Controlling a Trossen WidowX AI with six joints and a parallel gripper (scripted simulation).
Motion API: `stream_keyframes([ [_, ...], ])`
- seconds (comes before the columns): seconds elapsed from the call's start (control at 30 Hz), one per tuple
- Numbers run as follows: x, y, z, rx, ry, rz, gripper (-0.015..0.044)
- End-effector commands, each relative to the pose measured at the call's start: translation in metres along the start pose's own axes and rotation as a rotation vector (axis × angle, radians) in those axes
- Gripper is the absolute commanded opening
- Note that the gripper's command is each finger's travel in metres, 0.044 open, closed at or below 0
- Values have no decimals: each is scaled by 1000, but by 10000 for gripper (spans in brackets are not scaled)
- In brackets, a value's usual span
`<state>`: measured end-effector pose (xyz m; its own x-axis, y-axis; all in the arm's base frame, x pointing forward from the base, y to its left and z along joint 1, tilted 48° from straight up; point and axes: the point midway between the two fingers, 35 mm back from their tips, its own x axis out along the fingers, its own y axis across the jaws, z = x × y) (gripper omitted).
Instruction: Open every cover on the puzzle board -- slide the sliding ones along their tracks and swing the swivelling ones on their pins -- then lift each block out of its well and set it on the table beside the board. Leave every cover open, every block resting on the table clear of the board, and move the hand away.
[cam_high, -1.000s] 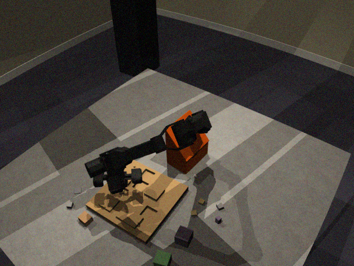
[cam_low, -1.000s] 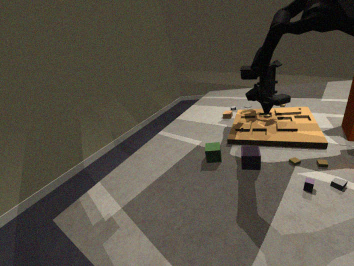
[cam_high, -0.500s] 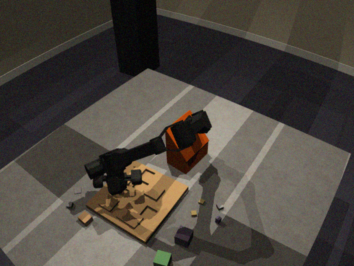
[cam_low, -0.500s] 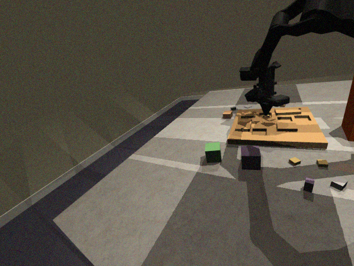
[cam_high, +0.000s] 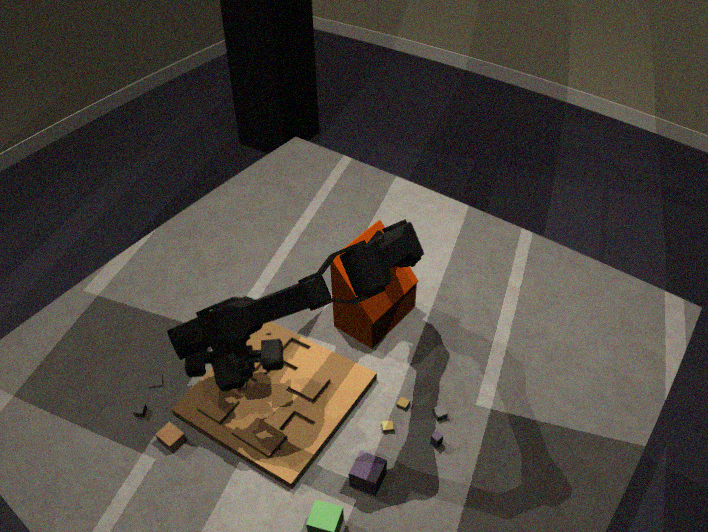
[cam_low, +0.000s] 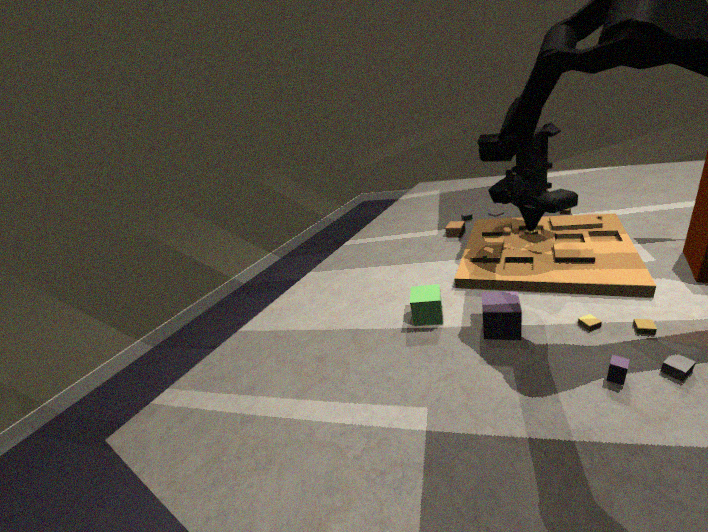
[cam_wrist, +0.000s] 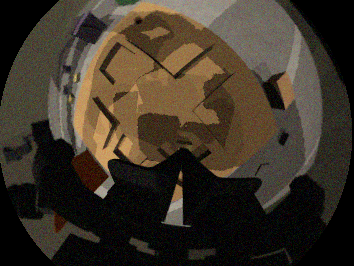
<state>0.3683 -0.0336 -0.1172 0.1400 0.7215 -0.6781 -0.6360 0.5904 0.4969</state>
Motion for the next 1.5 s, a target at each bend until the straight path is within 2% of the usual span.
stream_keyframes([
  [0.0,-6,0,0,-4,-3,-2,0],
  [0.17,-12,0,0,-6,-3,-2,0],
  [0.23,-10,1,-2,3,0,5,53],
  [0.37,-37,-1,-1,-2,0,-1,144],
  [0.5,-61,0,-1,-6,-1,-3,144],
  [0.63,-62,0,-1,-6,-1,-4,144],
  [1.13,-26,1,-1,-6,-2,-2,144],
  [1.47,-26,1,-2,-2,-2,-2,144],
])
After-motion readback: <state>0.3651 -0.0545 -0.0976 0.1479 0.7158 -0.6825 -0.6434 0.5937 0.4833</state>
